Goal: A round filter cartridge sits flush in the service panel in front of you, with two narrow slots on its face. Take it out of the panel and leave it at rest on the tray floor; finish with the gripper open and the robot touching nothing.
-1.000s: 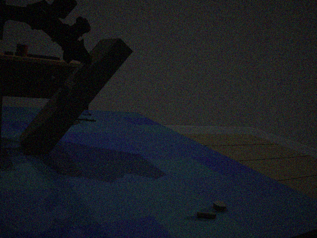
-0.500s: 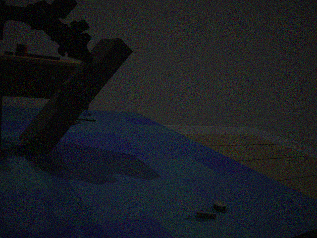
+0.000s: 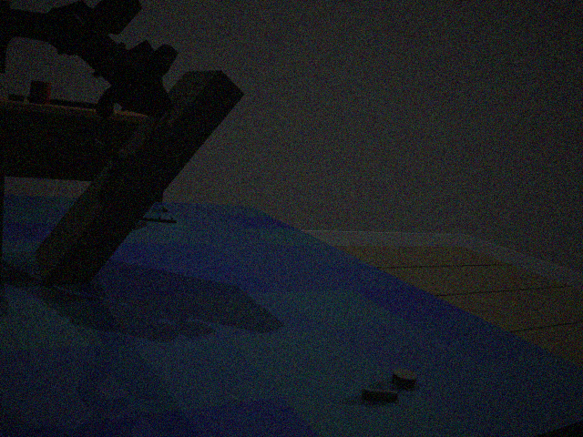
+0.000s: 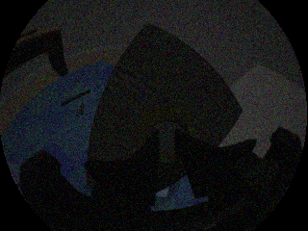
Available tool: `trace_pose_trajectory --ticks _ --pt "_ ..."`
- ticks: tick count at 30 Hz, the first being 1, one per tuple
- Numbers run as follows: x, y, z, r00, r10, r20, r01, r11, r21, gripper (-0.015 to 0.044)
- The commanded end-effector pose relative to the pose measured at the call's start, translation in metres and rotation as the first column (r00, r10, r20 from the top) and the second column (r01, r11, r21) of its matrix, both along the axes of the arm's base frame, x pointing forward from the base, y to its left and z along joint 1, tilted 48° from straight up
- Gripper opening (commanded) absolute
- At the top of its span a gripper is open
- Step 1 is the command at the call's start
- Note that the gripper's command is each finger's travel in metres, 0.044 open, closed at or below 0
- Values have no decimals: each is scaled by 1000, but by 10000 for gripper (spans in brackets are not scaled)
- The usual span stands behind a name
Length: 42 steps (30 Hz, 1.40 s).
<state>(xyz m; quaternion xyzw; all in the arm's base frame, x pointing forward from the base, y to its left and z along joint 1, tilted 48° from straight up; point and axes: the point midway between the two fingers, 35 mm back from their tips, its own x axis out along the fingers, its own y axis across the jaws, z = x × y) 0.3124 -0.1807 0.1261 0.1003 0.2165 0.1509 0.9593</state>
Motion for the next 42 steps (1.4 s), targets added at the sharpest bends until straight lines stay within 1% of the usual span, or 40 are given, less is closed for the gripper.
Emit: trace_pose_trajectory --ticks 1,6,12,15,18,35,42 --pt "4 2 -3 996 81 45 -72 983 -170 0" --pt "4 2 -3 984 159 85 -125 939 -320 0" --pt "4 2 -3 961 253 114 -169 859 -482 0" --pt "4 2 -3 967 232 109 -161 880 -447 0" --pt "-1 -1 -2 968 229 103 -162 883 -441 0" --pt "-60 -24 25 979 183 87 -140 922 -360 0" --pt "-63 -24 27 980 180 88 -138 924 -357 0"
